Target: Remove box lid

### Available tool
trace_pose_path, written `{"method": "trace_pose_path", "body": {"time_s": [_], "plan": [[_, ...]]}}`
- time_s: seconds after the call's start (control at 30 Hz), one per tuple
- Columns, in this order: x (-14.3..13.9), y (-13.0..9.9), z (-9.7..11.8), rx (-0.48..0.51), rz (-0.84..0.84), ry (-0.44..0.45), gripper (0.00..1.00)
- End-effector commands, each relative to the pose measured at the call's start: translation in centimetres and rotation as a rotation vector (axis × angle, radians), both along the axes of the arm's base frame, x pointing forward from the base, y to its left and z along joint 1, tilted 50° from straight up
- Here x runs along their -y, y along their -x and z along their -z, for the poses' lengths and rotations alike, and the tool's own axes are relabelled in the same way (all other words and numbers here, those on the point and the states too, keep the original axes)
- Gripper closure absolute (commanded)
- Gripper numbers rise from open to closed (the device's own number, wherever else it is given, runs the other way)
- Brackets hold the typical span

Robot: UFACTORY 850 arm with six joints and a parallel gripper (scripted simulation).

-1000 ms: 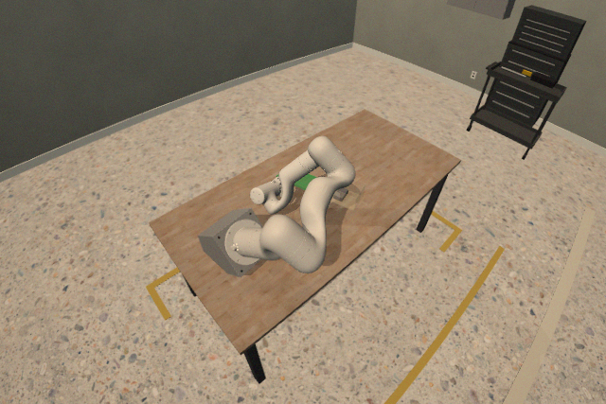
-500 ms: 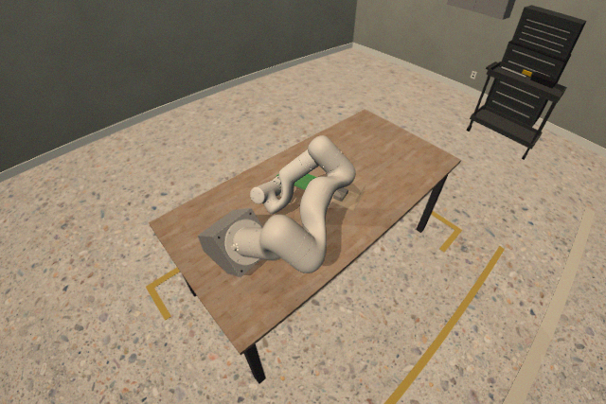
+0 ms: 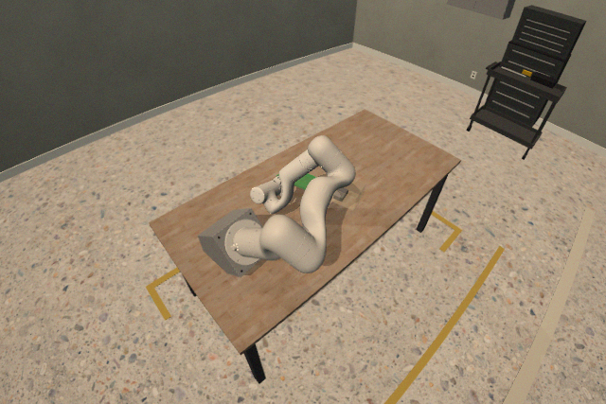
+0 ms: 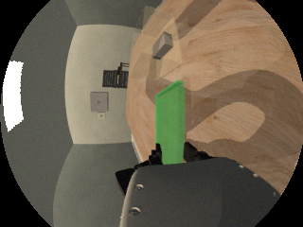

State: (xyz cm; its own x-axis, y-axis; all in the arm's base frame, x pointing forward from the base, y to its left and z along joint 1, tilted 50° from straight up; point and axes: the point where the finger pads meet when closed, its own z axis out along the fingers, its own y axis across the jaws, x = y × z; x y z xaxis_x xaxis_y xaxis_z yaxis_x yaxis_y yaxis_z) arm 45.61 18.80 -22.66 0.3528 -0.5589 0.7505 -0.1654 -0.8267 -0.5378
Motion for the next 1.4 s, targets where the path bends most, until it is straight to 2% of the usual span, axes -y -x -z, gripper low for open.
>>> {"method": "trace_pose_path", "body": {"time_s": [0.0,0.77,1.37], "plan": [[-0.1,0.0,0.0,0.001,-0.001,-0.001,0.52],[0.0,0.0,-0.1,0.001,-0.001,-0.001,0.52],[0.6,1.5,-0.3,0.001,-0.001,-0.001,0.52]]}}
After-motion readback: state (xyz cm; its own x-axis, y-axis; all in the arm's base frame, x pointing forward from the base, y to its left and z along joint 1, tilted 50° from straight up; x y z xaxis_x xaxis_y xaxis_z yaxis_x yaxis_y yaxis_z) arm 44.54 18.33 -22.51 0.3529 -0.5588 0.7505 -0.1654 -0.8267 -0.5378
